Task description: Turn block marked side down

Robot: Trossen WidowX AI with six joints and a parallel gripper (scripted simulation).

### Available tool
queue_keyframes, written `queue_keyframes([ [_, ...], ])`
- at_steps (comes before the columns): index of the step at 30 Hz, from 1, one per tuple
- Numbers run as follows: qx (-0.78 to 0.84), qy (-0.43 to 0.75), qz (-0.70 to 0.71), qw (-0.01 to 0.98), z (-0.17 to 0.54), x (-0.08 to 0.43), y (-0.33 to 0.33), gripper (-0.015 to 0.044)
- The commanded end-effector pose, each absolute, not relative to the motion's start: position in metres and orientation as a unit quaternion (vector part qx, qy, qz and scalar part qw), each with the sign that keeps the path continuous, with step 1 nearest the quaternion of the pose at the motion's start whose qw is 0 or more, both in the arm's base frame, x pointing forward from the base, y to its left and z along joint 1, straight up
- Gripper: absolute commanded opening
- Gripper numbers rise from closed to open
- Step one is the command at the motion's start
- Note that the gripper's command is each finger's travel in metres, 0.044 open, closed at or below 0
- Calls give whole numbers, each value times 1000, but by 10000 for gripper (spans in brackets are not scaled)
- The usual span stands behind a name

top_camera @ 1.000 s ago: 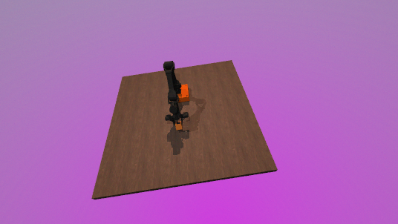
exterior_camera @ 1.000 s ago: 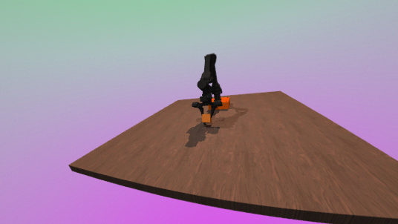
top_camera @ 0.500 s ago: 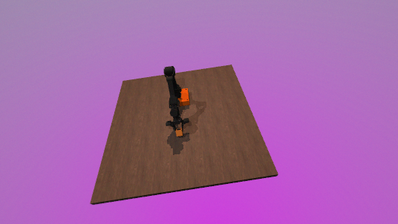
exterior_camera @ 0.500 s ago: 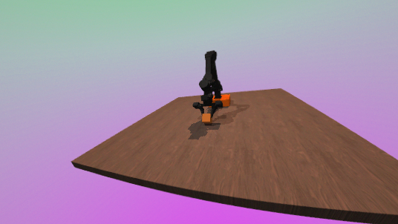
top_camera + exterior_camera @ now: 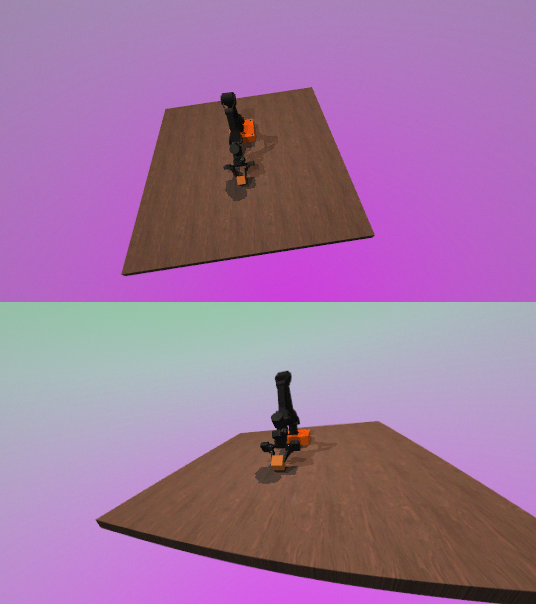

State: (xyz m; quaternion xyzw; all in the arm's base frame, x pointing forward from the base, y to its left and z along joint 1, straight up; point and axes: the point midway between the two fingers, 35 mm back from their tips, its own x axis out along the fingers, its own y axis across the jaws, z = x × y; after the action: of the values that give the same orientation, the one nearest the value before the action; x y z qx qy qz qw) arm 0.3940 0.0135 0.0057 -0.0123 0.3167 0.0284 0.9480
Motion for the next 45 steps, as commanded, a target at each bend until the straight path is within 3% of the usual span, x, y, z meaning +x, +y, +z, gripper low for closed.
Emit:
queue_keyframes([
  [1,-10,302,30,953,0,388,14,0],
  [27,-8,238,30,971,6,379,13,0],
  [43,-8,238,30,971,6,379,13,420],
  [45,-8,238,30,971,6,379,13,440],
])
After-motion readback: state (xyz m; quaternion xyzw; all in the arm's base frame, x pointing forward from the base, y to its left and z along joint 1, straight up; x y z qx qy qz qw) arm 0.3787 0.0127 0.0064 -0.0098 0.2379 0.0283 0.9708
